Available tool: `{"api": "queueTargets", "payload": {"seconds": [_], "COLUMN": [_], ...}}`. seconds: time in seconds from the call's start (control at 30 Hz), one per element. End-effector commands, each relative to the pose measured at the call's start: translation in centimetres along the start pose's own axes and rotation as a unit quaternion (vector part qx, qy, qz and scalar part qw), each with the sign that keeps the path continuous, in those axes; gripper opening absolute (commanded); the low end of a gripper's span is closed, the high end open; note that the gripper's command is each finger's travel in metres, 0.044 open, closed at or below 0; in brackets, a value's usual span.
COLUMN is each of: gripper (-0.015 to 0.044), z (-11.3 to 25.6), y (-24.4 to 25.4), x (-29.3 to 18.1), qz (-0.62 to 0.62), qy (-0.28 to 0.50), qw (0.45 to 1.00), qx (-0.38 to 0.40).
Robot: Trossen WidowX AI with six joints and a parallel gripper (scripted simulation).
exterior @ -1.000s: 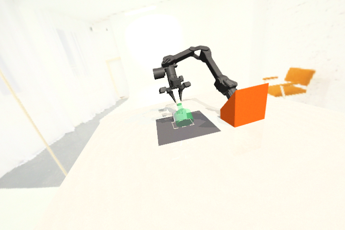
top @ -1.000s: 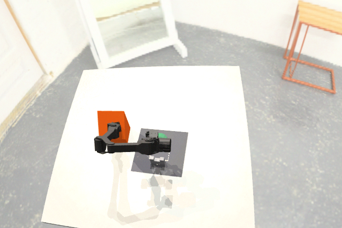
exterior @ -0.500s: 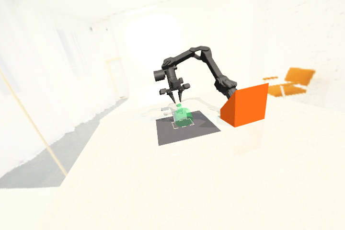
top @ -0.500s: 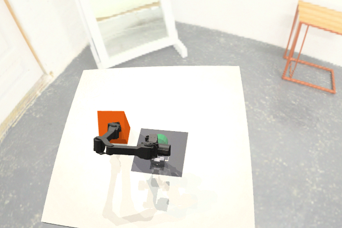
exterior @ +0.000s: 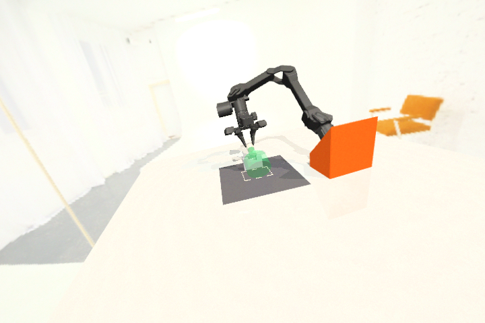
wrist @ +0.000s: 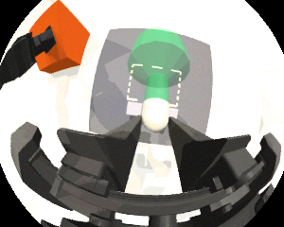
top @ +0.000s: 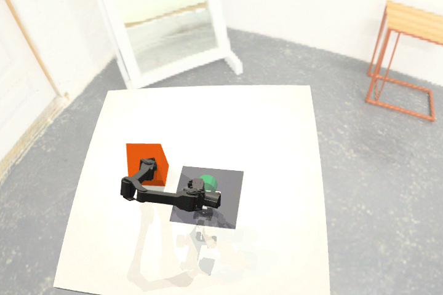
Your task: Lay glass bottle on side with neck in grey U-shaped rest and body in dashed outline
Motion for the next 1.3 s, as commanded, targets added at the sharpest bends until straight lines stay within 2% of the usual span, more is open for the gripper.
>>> {"api": "queueTargets", "payload": {"seconds": [0.0, 1.27], "gripper": [0.0129, 0.0129], "z": [-0.3, -1.5], "y": [0.1, -0.1], "x": [-0.3, -2.4], "qz": [0.0, -0.004], "qy": [0.001, 0.001], "qw": [1.0, 1.0], "qx": [0.001, -0.005]}}
Point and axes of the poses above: the point midway between the two fingers, 35 mm back from their tips, its own z axis back along the fingers, its own y axis across the jaws, x = y × z, the point moved 3 cm from there along z, back along the fingers, and after that the axes turned 11 degrees about -z, right-handed, at the moved point
